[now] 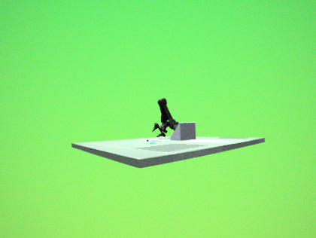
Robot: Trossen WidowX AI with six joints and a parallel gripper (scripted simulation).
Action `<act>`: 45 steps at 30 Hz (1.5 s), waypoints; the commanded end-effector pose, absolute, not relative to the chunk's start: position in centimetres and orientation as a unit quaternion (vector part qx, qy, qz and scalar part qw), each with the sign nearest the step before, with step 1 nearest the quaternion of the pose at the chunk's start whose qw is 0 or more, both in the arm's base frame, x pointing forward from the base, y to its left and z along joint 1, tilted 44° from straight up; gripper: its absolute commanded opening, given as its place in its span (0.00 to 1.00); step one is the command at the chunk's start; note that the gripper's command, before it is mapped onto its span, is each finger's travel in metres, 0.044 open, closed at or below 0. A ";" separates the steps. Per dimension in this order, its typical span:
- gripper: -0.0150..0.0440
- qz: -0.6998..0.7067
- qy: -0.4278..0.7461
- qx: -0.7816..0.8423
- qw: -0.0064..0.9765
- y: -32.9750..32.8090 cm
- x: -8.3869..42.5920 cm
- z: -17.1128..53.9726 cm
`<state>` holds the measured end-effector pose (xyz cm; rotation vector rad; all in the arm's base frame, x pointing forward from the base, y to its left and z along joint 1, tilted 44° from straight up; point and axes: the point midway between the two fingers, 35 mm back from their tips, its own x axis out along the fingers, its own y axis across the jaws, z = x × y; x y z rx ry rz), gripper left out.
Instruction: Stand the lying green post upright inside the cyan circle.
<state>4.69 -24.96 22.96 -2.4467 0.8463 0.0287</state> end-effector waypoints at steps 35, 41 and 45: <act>0.65 0.404 -0.447 -0.491 -0.629 -14.7 22.4 12.8; 0.65 0.327 -0.577 -0.272 -0.698 -12.1 23.2 12.3; 0.65 0.258 -0.641 -0.116 -0.713 -10.5 23.7 12.3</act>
